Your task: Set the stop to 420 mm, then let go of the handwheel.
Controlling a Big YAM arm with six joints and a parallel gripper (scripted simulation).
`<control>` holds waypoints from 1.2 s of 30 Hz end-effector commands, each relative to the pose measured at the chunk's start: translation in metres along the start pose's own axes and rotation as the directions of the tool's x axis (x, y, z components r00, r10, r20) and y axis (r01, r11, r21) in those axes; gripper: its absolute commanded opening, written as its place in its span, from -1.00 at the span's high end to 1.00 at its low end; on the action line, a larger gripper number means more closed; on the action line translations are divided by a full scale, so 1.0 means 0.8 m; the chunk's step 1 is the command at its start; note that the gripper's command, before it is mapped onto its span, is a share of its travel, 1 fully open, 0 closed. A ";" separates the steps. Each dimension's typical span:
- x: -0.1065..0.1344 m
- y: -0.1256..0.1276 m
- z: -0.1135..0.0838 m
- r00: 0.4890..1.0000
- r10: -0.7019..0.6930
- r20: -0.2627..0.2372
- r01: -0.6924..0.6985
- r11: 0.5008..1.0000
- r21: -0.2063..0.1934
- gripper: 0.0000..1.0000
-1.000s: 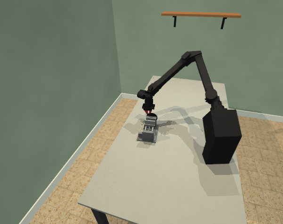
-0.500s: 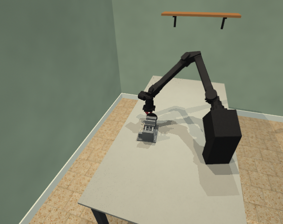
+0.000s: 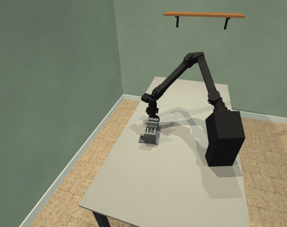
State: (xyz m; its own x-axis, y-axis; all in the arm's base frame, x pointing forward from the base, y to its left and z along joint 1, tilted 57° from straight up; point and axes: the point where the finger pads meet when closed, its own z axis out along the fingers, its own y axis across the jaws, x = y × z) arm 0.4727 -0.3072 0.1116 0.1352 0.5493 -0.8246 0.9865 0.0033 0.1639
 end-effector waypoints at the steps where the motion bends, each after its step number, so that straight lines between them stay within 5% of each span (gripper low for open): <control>1: -0.003 -0.001 0.016 1.000 0.006 -0.003 -0.006 1.000 0.001 0.87; 36: -0.006 -0.034 0.019 1.000 0.010 0.002 -0.010 1.000 0.005 0.87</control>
State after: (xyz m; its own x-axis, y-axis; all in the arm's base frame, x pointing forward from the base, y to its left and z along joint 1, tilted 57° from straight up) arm 0.4613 -0.3121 0.1064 0.1417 0.5548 -0.8198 0.9829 0.0193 0.1829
